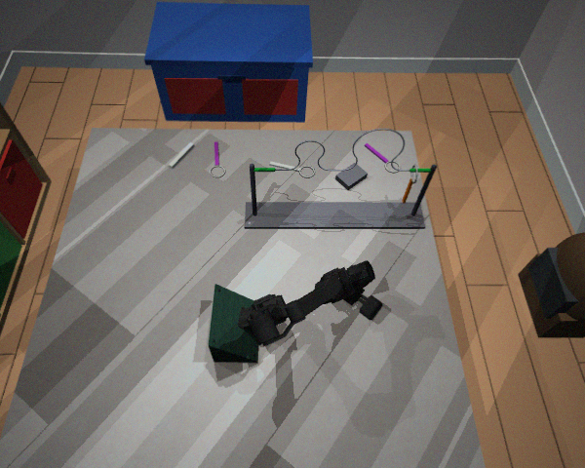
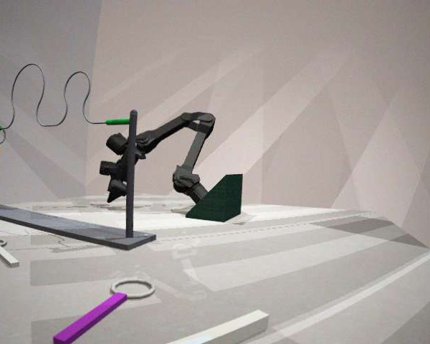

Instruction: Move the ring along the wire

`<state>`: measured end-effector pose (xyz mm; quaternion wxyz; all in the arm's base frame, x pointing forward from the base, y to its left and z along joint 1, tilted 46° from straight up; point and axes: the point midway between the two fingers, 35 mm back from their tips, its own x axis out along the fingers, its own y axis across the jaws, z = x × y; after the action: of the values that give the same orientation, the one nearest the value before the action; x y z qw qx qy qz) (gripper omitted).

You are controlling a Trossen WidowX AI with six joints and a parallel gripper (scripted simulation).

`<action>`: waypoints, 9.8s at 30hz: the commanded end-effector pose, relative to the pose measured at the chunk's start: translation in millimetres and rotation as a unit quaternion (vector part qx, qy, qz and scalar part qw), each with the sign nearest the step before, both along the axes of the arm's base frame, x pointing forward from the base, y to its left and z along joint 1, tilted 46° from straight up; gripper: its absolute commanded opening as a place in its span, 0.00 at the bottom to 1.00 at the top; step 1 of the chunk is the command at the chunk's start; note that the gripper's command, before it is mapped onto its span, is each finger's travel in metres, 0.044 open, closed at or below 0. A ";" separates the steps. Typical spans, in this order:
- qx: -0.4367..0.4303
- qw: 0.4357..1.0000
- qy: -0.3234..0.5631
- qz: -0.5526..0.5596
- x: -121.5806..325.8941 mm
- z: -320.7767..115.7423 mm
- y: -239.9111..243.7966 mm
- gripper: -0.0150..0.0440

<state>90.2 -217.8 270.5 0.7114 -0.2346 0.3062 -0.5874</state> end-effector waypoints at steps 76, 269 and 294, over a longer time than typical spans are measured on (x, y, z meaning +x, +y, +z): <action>-0.076 0.695 -0.045 0.713 310.3 171.5 -40.3 0.53; 0.465 0.687 -0.139 0.541 280.9 116.6 149.0 0.00; 0.670 0.526 -0.263 0.453 270.4 159.8 222.4 0.00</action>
<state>362.5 -4.1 420.8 0.8923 0.3358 0.2635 0.1470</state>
